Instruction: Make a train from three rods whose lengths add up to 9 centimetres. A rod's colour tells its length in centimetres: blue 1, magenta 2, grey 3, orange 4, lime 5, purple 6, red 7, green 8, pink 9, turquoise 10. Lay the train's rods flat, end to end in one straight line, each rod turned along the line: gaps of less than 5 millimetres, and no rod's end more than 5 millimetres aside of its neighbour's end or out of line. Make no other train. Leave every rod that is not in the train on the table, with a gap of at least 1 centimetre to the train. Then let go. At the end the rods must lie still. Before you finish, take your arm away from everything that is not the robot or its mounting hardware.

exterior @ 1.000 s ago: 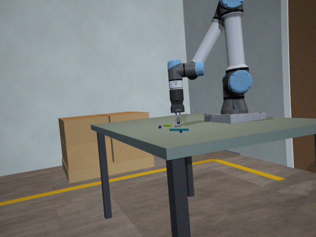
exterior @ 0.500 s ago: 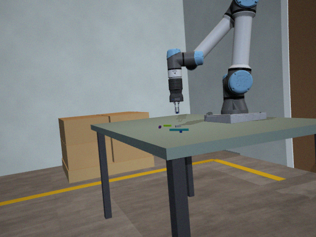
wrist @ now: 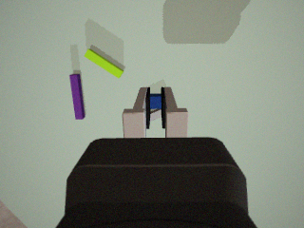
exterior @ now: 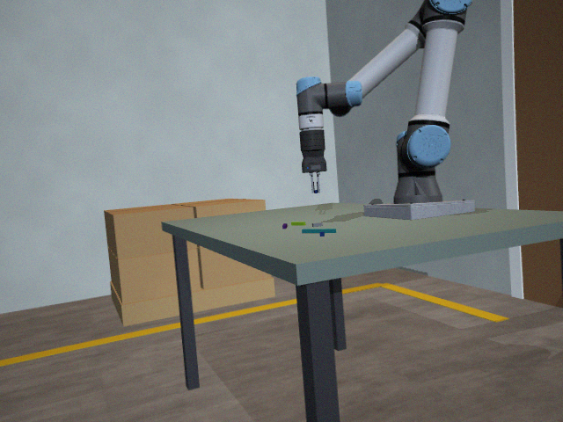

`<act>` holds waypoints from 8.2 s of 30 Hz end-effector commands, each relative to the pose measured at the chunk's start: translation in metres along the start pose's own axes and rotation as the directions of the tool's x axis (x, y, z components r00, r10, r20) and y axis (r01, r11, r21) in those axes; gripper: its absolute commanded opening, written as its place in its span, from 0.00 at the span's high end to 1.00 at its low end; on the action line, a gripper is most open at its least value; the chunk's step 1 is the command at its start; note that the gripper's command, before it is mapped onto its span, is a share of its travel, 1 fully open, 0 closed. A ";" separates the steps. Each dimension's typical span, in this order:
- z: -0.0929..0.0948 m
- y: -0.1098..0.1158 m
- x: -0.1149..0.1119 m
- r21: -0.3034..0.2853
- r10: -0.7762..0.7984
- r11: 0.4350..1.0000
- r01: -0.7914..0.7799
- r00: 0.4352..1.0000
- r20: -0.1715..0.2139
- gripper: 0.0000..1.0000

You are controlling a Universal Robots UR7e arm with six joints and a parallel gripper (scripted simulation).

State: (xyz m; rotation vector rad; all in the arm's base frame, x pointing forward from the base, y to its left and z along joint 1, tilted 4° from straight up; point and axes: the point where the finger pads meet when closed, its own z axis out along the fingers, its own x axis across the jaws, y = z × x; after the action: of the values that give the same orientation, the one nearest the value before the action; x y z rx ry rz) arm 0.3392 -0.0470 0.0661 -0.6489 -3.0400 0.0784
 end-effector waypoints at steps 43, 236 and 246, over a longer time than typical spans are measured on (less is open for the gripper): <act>-0.001 0.134 0.075 -0.001 0.051 0.999 -0.051 0.999 -0.003 0.76; 0.099 0.134 0.073 0.000 0.055 0.998 -0.055 0.998 -0.004 0.76; 0.099 0.134 0.073 0.000 0.055 0.998 -0.055 0.998 -0.004 0.76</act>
State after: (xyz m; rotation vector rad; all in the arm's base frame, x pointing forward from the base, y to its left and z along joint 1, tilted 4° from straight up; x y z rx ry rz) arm 0.3236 0.1019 -0.0380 -0.7303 -3.0198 0.0787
